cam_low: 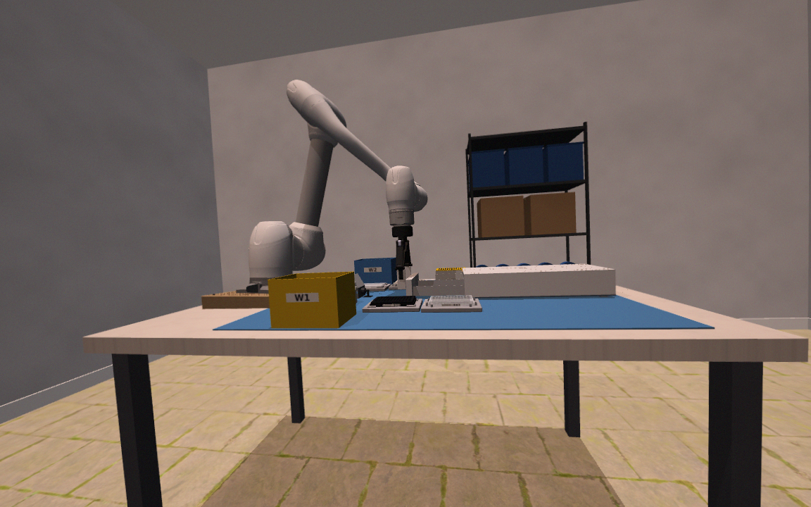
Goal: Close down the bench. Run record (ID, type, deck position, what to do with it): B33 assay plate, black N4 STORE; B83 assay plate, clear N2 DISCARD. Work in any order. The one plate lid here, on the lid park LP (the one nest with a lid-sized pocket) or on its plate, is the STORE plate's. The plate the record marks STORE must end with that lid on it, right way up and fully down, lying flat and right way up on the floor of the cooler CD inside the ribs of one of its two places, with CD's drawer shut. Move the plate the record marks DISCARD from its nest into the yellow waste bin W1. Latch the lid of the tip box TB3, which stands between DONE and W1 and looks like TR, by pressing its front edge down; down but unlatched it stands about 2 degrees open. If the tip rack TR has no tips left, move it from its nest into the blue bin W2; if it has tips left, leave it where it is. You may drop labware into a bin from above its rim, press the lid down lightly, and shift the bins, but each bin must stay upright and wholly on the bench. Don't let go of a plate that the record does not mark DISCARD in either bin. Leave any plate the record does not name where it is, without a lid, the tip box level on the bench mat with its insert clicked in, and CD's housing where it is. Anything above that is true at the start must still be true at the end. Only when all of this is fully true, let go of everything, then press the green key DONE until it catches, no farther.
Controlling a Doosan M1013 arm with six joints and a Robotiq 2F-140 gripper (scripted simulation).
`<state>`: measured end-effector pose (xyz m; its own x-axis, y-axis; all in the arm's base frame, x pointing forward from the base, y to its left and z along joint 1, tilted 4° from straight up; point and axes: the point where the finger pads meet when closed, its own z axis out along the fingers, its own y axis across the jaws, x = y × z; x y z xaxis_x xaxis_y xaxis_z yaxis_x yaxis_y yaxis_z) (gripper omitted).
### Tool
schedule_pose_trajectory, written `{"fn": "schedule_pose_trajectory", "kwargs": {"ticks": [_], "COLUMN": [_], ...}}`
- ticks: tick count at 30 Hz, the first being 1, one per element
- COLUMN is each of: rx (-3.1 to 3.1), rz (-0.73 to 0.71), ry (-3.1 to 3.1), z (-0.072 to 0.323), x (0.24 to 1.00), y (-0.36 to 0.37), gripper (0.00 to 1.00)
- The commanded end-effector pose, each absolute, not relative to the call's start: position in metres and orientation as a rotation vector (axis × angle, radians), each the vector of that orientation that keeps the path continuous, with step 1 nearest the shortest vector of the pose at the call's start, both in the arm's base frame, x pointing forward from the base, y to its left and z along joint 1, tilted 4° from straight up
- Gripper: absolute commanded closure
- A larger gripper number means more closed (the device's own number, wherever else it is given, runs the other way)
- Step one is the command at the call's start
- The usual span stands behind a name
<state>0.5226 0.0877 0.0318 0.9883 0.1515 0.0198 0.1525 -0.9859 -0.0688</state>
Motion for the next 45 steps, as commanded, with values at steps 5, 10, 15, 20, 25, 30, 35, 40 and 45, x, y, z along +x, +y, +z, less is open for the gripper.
{"fn": "schedule_pose_trajectory", "kwargs": {"ticks": [5,10,15,20,25,30,35,40,45], "rx": [-3.062,-3.062,-3.062,-3.062,-3.062,-3.062,-3.062,-3.062,-3.062], "rz": [-0.022,-0.022,-0.022,-0.022,-0.022,-0.022,-0.022,-0.022,-0.022], "ry": [-0.234,-0.234,-0.234,-0.234,-0.234,-0.234,-0.234,-0.234,-0.234], "z": [0.039,0.046,0.052,0.056,0.063,0.07,0.075,0.08,0.087], "x": [0.523,0.522,0.522,0.522,0.522,0.522,0.522,0.522,0.522], "y": [0.087,0.087,0.086,0.086,0.086,0.085,0.085,0.084,0.084], "gripper": [0.13,0.13,0.13,0.13,0.13,0.13,0.13,0.13,0.13]}}
